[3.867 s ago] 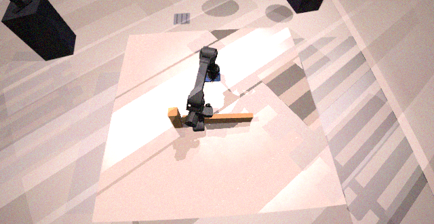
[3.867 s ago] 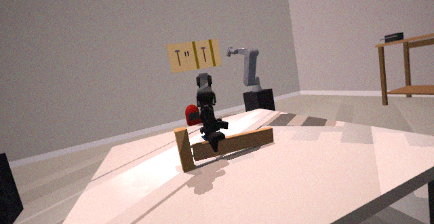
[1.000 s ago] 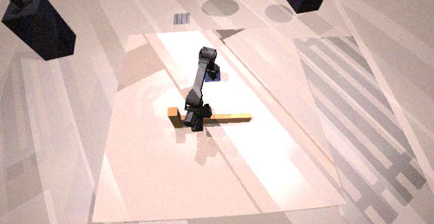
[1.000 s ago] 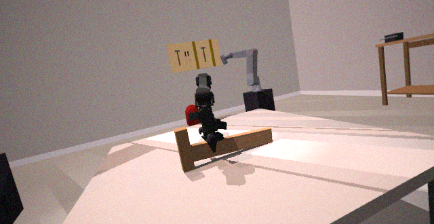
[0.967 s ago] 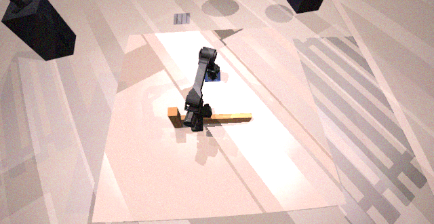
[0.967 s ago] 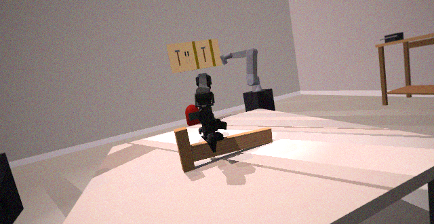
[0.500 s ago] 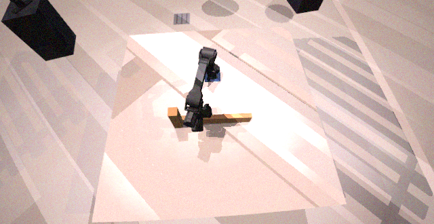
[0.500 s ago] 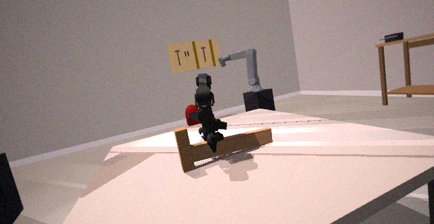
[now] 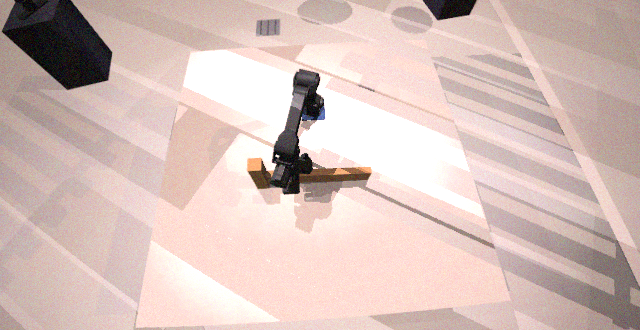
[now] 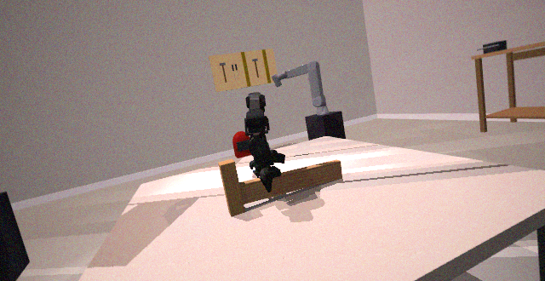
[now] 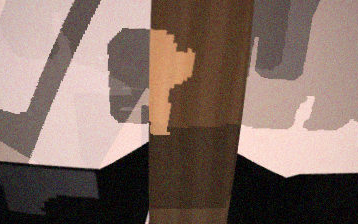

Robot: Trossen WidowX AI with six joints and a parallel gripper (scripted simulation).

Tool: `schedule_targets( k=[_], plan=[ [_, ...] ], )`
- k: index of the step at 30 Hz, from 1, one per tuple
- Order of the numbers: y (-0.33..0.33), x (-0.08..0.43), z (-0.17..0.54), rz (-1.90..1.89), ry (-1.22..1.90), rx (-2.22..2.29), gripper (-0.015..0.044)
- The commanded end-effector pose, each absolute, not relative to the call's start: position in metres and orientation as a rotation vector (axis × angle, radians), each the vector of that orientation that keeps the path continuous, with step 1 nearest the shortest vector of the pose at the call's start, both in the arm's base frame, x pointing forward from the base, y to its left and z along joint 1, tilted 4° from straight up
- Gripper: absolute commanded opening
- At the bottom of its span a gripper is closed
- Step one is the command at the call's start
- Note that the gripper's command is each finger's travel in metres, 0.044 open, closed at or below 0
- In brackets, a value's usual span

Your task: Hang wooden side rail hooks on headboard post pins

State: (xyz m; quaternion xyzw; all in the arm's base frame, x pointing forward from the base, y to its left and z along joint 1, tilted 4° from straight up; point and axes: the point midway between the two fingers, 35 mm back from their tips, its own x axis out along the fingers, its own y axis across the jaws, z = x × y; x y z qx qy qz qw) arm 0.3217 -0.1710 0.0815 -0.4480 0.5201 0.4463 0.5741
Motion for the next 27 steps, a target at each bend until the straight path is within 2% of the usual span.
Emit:
schedule_targets(
  k=[1,27],
  plan=[
    [-0.1716,0.3223,0.0815,1.04,1.22,-1.053,0.0],
    [-0.1714,0.3226,0.0772,1.04,1.22,-1.052,0.0]
  ],
)
